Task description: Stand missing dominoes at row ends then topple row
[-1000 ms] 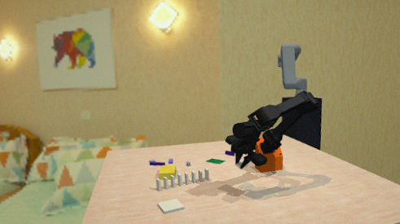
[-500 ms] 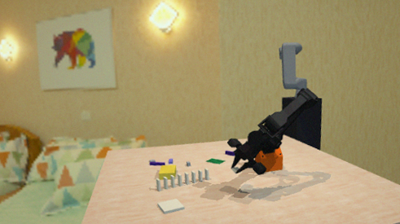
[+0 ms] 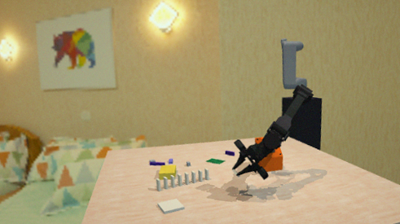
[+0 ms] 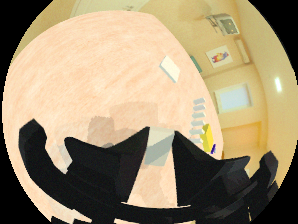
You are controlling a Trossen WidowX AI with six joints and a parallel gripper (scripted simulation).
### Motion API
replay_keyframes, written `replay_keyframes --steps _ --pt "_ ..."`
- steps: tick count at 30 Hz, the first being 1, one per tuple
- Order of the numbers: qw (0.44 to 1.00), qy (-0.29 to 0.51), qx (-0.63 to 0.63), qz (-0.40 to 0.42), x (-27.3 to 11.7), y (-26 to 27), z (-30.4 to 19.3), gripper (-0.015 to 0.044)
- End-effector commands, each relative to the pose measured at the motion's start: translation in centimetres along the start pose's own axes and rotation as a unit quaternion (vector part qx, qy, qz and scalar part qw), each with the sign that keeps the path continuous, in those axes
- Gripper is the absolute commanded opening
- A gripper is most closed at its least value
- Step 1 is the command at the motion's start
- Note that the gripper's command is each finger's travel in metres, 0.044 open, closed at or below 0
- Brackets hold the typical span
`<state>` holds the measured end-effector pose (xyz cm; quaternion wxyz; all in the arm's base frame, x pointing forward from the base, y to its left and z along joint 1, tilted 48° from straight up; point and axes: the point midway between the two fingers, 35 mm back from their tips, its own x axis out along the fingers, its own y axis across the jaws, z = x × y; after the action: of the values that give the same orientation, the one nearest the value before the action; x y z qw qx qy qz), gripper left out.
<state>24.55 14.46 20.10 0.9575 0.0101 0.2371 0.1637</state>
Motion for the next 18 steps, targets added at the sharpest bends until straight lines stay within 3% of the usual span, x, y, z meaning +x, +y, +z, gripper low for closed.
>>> replay_keyframes --steps 1,18 --pt "0.999 -0.049 0.022 -0.005 -0.5 0.4 0.3 0.0107" --pt "0.963 -0.216 0.159 0.002 -3.8 1.0 0.9 0.0107"
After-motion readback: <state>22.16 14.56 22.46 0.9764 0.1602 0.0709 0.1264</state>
